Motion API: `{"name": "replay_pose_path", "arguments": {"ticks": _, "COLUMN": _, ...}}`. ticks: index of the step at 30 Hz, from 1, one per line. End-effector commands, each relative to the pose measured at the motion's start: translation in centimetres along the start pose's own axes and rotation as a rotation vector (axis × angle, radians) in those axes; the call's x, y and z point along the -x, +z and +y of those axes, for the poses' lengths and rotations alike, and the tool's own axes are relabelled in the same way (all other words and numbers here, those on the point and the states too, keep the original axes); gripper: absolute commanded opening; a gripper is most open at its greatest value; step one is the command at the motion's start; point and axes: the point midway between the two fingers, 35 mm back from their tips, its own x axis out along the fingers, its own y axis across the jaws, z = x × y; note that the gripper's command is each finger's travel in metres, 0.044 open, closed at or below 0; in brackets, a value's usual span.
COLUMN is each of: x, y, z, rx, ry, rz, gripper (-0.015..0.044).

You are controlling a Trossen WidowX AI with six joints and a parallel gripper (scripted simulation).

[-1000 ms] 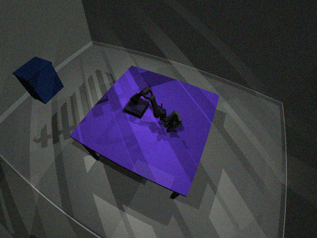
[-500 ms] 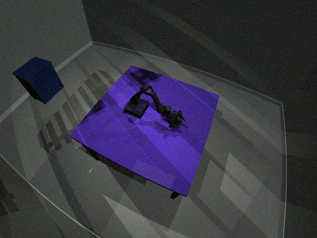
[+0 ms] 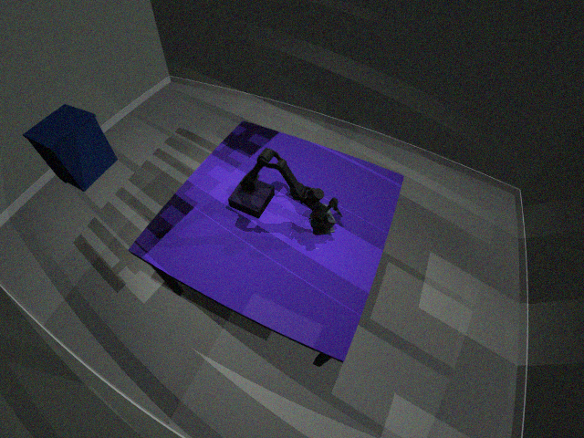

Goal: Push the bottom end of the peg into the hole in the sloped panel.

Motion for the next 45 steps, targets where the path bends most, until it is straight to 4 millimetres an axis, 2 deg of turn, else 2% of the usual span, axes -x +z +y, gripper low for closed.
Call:
{"name": "replay_pose_path", "arguments": {"ticks": 1, "x": 0.7, "y": -3.0, "z": 1.0, "rx": 0.048, "ry": -0.019, "rz": 0.103, "gripper": 0.0440}}
{"name": "replay_pose_path", "arguments": {"ticks": 12, "x": 3.3, "y": -7.9, "z": 1.4, "rx": 0.187, "ry": -0.115, "rz": 0.294, "gripper": 0.0440}}
{"name": "replay_pose_path", "arguments": {"ticks": 21, "x": 6.1, "y": -11.5, "z": 1.4, "rx": 0.309, "ry": -0.182, "rz": 0.451, "gripper": 0.0440}}
{"name": "replay_pose_path", "arguments": {"ticks": 33, "x": 10.9, "y": -15.7, "z": 1.1, "rx": 0.479, "ry": -0.270, "rz": 0.663, "gripper": 0.0440}}
{"name": "replay_pose_path", "arguments": {"ticks": 45, "x": 16.7, "y": -18.5, "z": 0.4, "rx": 0.668, "ry": -0.356, "rz": 0.867, "gripper": 0.0440}}
